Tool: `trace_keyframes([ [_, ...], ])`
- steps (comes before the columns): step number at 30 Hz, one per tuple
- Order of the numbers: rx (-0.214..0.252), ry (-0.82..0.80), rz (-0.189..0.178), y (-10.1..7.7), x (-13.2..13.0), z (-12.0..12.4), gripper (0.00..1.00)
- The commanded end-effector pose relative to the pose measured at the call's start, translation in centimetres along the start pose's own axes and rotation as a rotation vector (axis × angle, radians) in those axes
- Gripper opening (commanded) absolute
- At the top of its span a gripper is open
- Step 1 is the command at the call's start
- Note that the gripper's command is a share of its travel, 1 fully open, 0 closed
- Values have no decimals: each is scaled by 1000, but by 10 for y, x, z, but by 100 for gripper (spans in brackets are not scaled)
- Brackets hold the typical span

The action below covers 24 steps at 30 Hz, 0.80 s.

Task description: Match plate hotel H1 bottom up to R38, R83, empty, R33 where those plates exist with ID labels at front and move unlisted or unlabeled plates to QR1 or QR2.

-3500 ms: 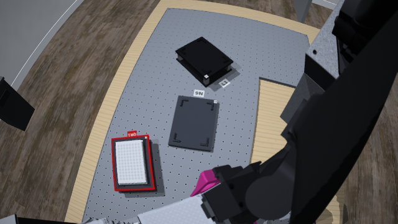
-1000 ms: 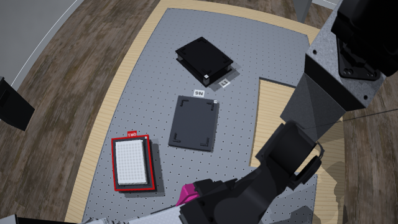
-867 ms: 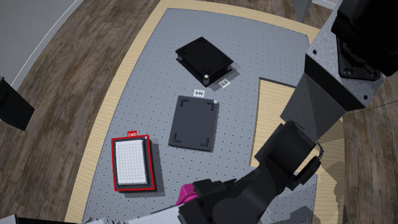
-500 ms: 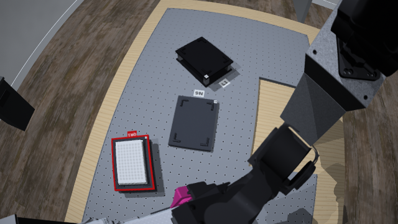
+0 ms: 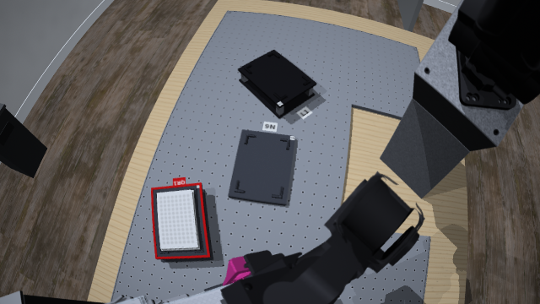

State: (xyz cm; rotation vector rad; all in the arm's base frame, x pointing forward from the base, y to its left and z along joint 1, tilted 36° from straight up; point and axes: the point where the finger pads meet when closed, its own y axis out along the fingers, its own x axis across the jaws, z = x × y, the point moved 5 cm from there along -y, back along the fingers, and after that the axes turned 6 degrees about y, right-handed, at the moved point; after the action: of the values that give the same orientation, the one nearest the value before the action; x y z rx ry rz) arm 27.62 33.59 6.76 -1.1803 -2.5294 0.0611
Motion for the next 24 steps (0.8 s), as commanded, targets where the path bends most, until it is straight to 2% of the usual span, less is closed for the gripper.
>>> trace_keyframes([
  [1, -27, -7, 7, 3, -3, -16, 86],
  [6, -28, -7, 7, 5, -2, -18, 86],
  [7, -12, -1, 3, 0, -1, -9, 86],
  [24, -12, -1, 3, 0, -1, -9, 86],
])
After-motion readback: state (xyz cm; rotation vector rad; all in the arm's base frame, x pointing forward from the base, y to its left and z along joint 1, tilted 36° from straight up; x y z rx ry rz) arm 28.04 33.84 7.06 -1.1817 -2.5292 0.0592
